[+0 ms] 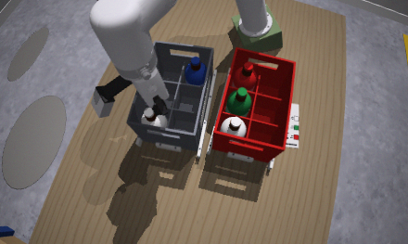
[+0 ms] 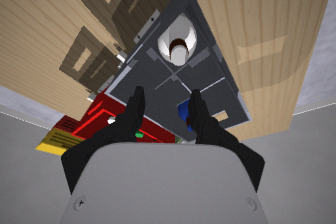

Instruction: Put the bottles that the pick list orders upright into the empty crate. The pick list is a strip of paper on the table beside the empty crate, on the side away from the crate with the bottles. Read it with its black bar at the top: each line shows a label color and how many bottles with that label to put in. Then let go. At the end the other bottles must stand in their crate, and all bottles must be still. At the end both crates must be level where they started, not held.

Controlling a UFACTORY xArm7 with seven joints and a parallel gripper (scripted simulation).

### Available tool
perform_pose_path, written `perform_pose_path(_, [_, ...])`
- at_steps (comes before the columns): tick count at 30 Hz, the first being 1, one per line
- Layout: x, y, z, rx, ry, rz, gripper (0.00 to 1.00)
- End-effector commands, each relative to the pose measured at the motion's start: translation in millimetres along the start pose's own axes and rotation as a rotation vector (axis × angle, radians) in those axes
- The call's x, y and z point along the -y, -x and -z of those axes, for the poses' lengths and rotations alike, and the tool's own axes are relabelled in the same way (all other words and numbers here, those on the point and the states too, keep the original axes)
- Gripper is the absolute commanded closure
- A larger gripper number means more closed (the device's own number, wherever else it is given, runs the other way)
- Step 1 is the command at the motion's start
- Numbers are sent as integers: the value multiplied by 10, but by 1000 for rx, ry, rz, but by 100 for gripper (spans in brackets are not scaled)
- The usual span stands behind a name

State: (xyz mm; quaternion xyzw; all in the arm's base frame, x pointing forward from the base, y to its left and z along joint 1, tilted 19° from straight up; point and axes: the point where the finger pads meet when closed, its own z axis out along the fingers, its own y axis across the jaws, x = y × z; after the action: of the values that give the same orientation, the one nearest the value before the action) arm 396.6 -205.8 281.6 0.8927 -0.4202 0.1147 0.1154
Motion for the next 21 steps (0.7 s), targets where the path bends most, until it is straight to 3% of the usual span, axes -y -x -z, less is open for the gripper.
perform_pose_path(1, [-133,-182,14,-2,-3,1,35])
perform_pose_path(21, [-171,-227,-26,-2,-3,1,35])
